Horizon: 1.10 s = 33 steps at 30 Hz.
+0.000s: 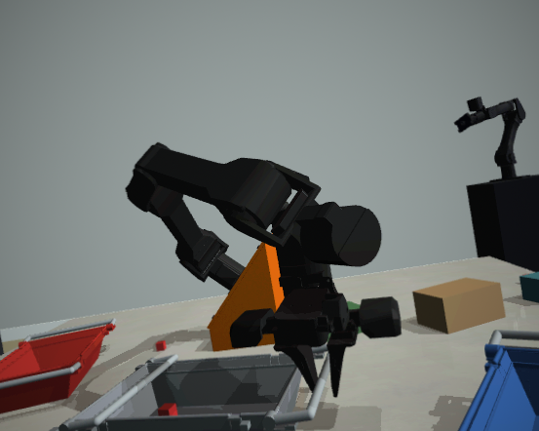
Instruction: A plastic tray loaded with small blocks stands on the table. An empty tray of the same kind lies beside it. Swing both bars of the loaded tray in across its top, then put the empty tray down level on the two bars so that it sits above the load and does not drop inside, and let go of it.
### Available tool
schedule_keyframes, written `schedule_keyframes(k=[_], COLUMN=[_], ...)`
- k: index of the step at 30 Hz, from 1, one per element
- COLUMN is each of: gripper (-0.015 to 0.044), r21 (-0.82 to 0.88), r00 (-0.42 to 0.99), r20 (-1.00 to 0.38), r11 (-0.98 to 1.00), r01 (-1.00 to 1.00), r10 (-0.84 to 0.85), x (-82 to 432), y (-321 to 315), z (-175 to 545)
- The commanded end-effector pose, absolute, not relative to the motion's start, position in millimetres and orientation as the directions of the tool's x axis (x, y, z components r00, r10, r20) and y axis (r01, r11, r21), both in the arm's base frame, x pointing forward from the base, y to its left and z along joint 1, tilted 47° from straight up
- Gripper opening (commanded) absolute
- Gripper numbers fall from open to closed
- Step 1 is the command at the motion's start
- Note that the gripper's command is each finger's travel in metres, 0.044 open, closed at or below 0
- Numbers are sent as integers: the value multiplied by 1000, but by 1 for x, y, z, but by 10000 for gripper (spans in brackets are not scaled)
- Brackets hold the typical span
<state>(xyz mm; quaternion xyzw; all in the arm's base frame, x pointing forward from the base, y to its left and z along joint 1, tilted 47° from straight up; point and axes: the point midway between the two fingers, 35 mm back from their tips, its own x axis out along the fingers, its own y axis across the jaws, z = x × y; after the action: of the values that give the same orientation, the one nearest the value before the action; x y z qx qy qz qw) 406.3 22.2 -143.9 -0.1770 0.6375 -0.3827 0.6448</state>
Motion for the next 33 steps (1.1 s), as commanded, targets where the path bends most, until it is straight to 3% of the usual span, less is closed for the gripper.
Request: schedule_keyframes(k=[1, 12, 26, 33], gripper=[87, 87, 87, 87], r21=[-717, -717, -719, -718], r00=[-95, -95, -96, -96], r20=[-685, -685, -683, -684], r11=[646, 646, 644, 645], r01=[263, 262, 261, 261], r10=[-722, -722, -724, -723], x=[407, 403, 389, 393], y=[25, 28, -15, 6], z=[-138, -100, -82, -67])
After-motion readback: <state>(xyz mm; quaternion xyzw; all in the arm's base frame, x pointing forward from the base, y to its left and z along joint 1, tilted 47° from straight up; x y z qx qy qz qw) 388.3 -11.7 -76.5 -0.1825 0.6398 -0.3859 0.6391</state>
